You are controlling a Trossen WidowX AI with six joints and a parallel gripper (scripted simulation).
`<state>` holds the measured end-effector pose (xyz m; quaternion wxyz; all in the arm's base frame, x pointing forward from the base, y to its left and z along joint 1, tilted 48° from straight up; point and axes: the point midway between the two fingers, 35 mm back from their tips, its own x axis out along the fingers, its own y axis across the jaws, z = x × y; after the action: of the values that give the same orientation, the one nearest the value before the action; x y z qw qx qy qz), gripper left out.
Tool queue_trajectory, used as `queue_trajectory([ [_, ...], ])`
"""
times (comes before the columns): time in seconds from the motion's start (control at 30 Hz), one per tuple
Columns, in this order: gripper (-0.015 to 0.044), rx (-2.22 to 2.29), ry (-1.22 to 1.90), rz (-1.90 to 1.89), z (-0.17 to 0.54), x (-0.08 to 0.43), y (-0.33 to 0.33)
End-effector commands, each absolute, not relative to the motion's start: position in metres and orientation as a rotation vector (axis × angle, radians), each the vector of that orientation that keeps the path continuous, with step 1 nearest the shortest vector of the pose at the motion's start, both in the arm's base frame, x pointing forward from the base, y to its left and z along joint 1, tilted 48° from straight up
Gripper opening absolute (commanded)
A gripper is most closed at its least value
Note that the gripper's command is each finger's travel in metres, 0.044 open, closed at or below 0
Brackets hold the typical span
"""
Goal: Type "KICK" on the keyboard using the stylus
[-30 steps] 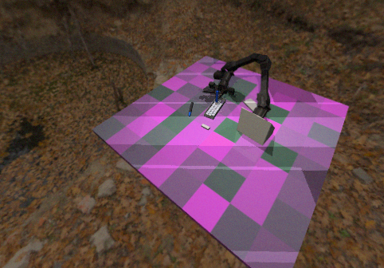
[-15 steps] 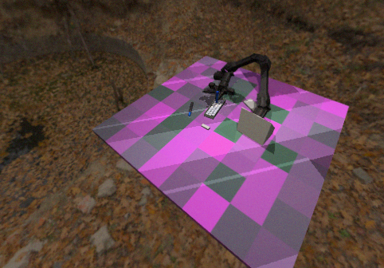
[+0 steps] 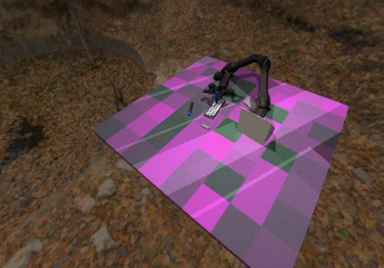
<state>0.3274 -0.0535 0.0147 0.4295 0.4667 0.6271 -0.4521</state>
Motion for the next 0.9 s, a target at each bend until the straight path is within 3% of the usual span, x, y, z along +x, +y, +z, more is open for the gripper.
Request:
queue_trajectory([
  [0.0, 0.0081, 1.16, 1.563, -1.125, 0.013, 0.328, -0.055],
  [0.87, 0.0081, 1.161, 1.564, -1.124, 0.038, 0.328, -0.028],
])
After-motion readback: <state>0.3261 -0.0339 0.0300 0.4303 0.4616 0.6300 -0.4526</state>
